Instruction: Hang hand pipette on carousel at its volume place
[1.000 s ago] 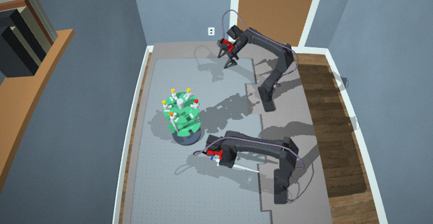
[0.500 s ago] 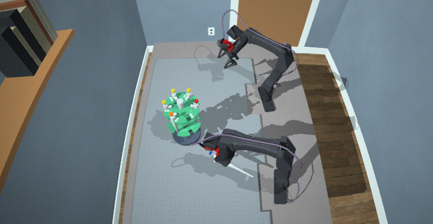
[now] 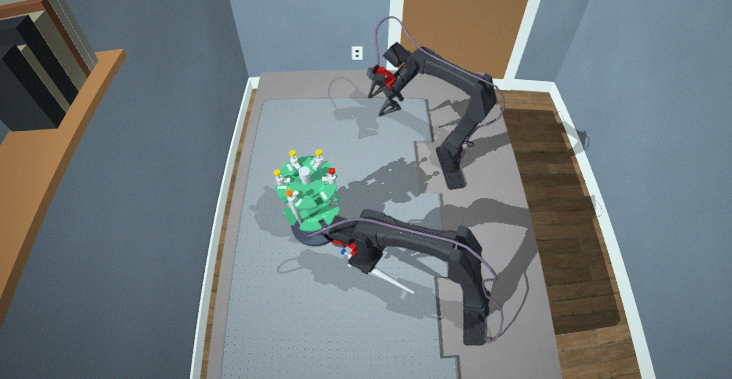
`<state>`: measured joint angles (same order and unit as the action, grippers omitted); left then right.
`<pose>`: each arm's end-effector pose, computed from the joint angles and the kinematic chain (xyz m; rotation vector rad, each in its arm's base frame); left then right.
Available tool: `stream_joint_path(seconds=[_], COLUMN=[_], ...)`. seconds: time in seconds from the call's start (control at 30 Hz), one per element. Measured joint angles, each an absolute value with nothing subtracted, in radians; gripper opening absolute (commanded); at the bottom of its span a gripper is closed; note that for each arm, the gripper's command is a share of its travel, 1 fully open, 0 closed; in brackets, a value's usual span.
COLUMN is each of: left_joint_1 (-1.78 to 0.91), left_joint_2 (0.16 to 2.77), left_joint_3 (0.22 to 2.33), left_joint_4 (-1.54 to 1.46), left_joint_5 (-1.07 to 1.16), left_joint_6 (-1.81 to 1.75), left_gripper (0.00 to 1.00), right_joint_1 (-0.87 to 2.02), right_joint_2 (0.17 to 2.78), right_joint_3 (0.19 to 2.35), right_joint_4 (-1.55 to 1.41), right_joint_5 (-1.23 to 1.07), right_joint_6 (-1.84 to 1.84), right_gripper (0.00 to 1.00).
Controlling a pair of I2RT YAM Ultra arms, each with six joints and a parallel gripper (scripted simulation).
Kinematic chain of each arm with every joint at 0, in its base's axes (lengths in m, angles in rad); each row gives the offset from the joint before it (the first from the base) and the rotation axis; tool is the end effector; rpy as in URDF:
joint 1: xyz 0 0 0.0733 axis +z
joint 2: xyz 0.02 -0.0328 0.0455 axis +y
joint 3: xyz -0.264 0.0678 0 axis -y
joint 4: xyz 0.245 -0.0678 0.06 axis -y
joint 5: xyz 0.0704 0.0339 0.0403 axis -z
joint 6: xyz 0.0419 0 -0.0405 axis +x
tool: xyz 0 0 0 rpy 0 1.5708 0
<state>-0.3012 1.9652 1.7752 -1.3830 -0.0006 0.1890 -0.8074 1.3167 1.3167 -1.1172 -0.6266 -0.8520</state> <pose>0.3565 -0.1096 0.2629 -0.7618 -3.0456 -0.0011 0.1874 -0.1587 0.3404 -0.2312 2.3783 0.1155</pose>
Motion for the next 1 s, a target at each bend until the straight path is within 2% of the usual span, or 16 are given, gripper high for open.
stream_joint_path(seconds=[0.4, 0.67, 1.0], left_joint_1=[-0.315, -0.313, -0.307], left_joint_2=[2.104, 1.963, 1.900], left_joint_3=[1.973, 1.794, 1.720], left_joint_4=[-1.434, -1.297, -1.158], left_joint_5=[0.000, 0.030, 0.049], left_joint_6=[0.174, 0.177, 0.177], left_gripper=[0.12, 0.12, 0.12], right_joint_1=[-0.807, -0.807, -0.807], right_joint_2=[1.317, 1.317, 1.317], right_joint_3=[1.317, 1.317, 1.317], right_joint_4=[-1.117, -1.117, -1.117], right_joint_5=[-0.627, -0.627, -0.627], right_joint_6=[-0.852, -0.852, -0.852], right_gripper=[1.00, 1.00, 1.00])
